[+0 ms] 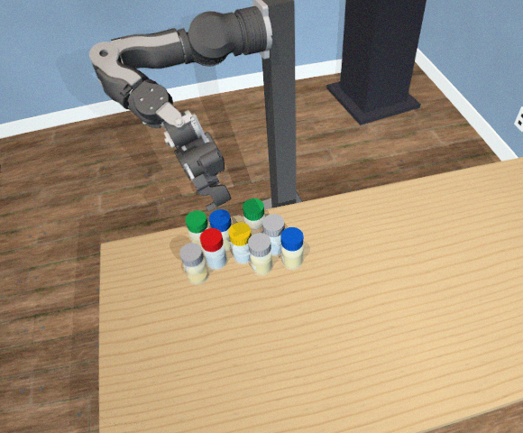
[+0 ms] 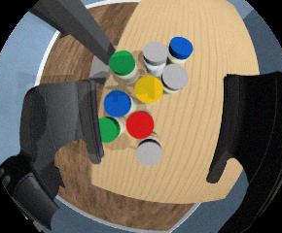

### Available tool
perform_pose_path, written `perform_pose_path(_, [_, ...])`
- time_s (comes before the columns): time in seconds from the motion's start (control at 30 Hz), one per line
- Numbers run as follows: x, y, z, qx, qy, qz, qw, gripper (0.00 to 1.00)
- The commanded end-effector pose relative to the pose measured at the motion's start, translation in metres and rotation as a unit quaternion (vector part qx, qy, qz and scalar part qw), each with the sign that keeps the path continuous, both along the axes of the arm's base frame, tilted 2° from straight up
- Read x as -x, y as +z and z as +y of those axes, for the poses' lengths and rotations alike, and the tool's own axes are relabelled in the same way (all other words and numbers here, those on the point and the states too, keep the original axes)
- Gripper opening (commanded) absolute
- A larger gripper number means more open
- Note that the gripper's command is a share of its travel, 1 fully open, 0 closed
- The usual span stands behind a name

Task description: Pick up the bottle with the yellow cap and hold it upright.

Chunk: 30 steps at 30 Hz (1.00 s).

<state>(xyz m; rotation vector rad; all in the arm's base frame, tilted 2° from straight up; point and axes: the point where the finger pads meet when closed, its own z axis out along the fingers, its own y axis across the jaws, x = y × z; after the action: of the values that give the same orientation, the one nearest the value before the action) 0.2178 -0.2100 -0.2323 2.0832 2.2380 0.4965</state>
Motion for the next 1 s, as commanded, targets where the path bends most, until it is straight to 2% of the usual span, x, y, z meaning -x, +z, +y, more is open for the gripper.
perform_pose_path(0.0, [0.001,0.002,0.002,-0.001,0.010,0.003,1.000,0.45])
perform_pose_path(0.17, [0.001,0.002,0.002,-0.001,0.010,0.003,1.000,0.45])
perform_pose_path(0.5, [-0.005,-0.003,-0.036,0.044,0.018,0.055,0.997,0.45])
perform_pose_path(0.73, [-0.005,-0.003,-0.036,0.044,0.018,0.055,0.997,0.45])
perform_pose_path(0.97, [-0.005,-0.004,-0.065,0.077,0.016,0.098,0.992,0.45])
